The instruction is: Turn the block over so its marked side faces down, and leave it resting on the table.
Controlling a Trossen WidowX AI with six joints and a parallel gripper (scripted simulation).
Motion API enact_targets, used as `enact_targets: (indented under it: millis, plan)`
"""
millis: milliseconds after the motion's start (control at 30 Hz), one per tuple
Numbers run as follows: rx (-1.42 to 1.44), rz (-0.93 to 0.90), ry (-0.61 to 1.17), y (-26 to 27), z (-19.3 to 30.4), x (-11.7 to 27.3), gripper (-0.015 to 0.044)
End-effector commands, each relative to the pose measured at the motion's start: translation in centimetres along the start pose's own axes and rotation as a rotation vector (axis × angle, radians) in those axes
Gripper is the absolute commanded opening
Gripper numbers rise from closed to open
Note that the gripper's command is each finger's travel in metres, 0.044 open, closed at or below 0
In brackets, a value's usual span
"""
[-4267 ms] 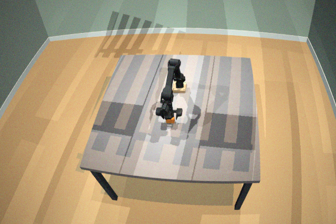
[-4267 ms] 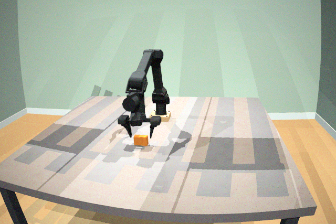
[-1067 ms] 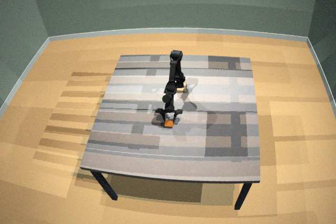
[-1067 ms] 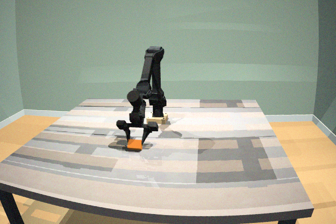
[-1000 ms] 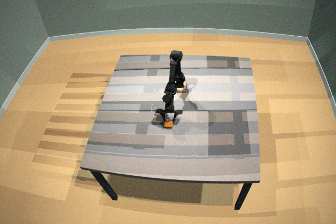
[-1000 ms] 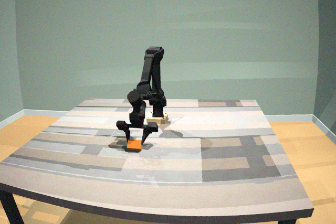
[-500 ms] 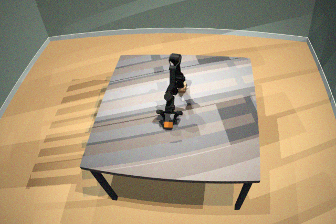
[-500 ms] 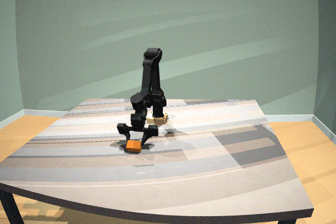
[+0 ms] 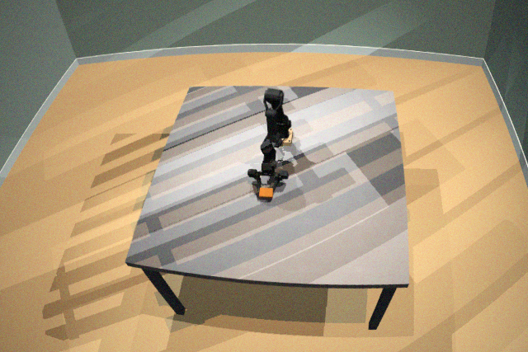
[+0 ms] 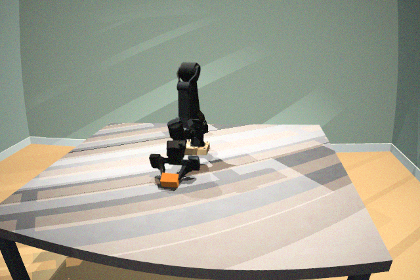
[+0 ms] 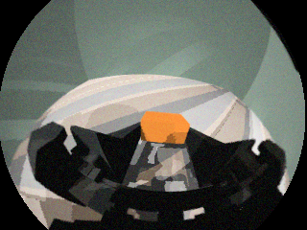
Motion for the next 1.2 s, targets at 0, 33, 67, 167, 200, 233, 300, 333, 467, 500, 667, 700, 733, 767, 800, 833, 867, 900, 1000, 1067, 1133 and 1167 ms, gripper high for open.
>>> enact_targets:
  millis: [0, 33, 67, 167, 200, 233, 300, 333, 467, 500, 667, 700, 733, 767, 800, 833, 867, 900, 1000, 1067, 1133, 1167]
  plan:
    - [-0.004, -0.004, -0.017, 0.1, -0.07, 0.29, 0.0]
    - [-0.004, -0.004, -0.017, 0.1, -0.07, 0.29, 0.0]
    - [-0.004, -0.004, -0.017, 0.1, -0.07, 0.29, 0.0]
    - [-0.004, -0.004, -0.017, 0.1, -0.07, 0.29, 0.0]
    - [-0.004, -0.004, -0.017, 0.1, -0.07, 0.29, 0.0]
    - [-0.004, -0.004, -0.017, 0.1, -0.07, 0.29, 0.0]
    - [-0.004, -0.004, -0.017, 0.1, -0.07, 0.29, 0.0]
    - [-0.004, -0.004, -0.017, 0.1, -0.07, 0.29, 0.0]
    - [-0.004, -0.004, -0.017, 0.1, -0.07, 0.29, 0.0053]
    - [-0.004, -0.004, -0.017, 0.1, -0.07, 0.29, 0.0079]
    - [-0.004, -0.004, -0.017, 0.1, -0.07, 0.29, 0.021]
    - [-0.004, -0.004, -0.017, 0.1, -0.07, 0.29, 0.0236]
    - [-0.004, -0.004, -0.017, 0.1, -0.07, 0.29, 0.0263]
    - [-0.004, -0.004, -0.017, 0.1, -0.07, 0.29, 0.0289]
    - [-0.004, -0.004, -0.017, 0.1, -0.07, 0.29, 0.0315]
    - [-0.004, -0.004, -0.017, 0.1, -0.07, 0.29, 0.0341]
    - [-0.004, -0.004, -0.017, 0.1, -0.07, 0.29, 0.0368]
    - [-0.004, -0.004, -0.017, 0.1, -0.07, 0.29, 0.0394]
    - [-0.004, -0.004, -0.017, 0.1, -0.07, 0.29, 0.044]
    - [-0.004, -0.004, -0.017, 0.1, -0.07, 0.29, 0.044]
    - [-0.004, -0.004, -0.017, 0.1, -0.07, 0.29, 0.044]
    - [-0.004, -0.004, -0.017, 0.1, -0.07, 0.29, 0.044]
Point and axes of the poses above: the point midway between the two fingers, 35 mm back from their tips, its own x axis back along the fingers, its own y axis across the jaws, z = x × y, the point moved 1 cm from there along x, back along the fingers, and after that the axes turned 4 degrees about x, right-handed, at the moved point
